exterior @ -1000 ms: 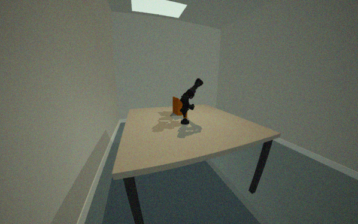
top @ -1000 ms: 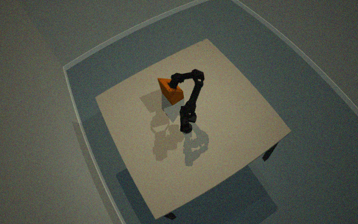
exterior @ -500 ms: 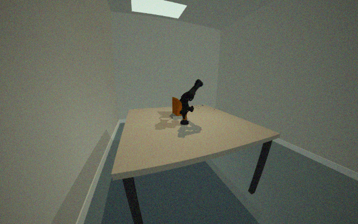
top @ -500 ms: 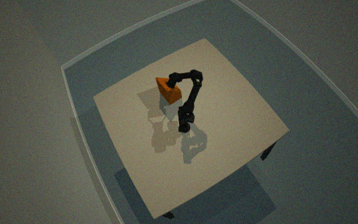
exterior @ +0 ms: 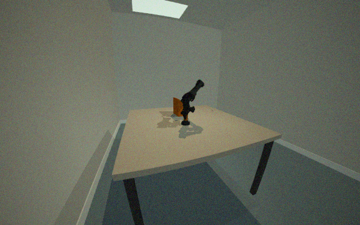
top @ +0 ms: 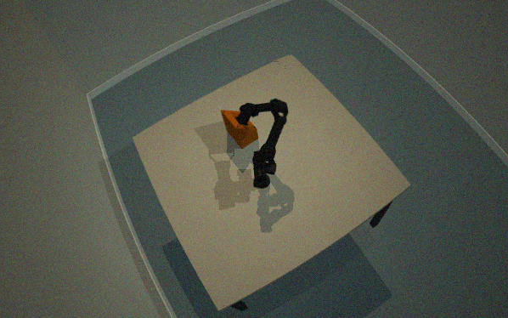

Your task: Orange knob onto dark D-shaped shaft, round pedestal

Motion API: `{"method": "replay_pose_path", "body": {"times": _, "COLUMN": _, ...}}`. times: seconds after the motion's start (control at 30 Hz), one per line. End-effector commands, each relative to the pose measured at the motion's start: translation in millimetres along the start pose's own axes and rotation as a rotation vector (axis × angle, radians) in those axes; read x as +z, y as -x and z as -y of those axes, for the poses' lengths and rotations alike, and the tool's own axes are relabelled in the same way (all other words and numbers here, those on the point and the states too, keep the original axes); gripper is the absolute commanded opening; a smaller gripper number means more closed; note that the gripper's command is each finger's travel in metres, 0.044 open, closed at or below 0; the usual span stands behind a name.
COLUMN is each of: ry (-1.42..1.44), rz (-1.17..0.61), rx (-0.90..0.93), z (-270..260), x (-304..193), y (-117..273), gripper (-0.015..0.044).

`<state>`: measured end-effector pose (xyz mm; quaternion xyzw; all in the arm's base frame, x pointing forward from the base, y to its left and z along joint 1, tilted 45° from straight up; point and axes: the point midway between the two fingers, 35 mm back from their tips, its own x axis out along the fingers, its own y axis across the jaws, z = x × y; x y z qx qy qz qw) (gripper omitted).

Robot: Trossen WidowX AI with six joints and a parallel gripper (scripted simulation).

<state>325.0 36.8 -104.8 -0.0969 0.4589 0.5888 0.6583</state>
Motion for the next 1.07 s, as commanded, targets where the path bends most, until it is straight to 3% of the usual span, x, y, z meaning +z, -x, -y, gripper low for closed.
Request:
{"method": "replay_pose_path", "body": {"times": 0.0, "ry": 0.000, "rz": 0.000, "rx": 0.000, "z": 0.1, "x": -0.1, "y": 0.5, "gripper": 0.0262}}
{"method": "replay_pose_path", "body": {"times": 0.23, "ry": 0.000, "rz": 0.000, "rx": 0.000, "z": 0.1, "x": -0.1, "y": 0.5, "gripper": 0.0440}}
{"method": "replay_pose_path", "body": {"times": 0.5, "ry": 0.000, "rz": -0.001, "rx": -0.001, "z": 0.6, "x": 0.0, "y": 3.5, "gripper": 0.0440}}
{"method": "replay_pose_path", "body": {"times": 0.7, "ry": -0.001, "rz": -0.005, "rx": -0.003, "z": 0.7, "x": -1.1, "y": 94.7, "gripper": 0.0440}}
{"method": "replay_pose_path", "body": {"times": 1.03, "ry": -0.001, "rz": -0.004, "rx": -0.003, "z": 1.5, "x": -2.0, "y": 98.0, "gripper": 0.0440}}
